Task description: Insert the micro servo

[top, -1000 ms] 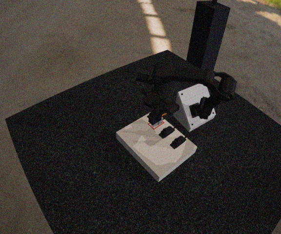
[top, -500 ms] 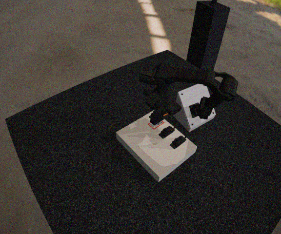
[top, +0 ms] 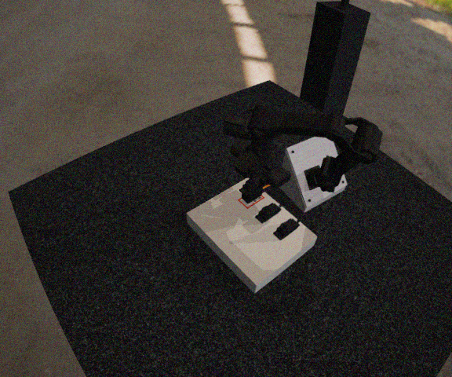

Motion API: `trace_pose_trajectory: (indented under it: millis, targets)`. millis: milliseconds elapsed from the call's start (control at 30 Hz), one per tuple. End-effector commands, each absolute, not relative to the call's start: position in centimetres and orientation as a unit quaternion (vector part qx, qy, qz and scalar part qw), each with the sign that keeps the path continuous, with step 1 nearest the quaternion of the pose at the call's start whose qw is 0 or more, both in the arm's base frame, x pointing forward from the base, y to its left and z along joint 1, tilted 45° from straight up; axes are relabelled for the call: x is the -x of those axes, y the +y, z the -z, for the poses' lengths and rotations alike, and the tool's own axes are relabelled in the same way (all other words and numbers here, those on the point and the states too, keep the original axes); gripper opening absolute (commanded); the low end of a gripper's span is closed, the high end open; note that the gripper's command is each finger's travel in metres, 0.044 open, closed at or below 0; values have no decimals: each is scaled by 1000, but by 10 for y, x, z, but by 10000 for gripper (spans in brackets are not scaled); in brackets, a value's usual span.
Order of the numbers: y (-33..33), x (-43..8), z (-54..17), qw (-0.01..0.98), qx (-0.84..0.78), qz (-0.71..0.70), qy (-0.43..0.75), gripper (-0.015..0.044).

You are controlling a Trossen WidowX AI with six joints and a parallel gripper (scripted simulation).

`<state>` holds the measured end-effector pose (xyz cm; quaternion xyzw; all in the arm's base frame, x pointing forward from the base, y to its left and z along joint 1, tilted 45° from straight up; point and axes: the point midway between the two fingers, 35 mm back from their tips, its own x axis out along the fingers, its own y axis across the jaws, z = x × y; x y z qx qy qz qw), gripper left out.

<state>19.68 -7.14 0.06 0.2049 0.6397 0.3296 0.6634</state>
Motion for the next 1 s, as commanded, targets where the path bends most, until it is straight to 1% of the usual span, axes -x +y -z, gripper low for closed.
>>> trace_pose_trajectory:
  millis: [0,967]
  targets:
    - [-71,-199,-1,666,-207,-328,638,0]
    - [-57,-198,13,666,-207,-328,637,0]
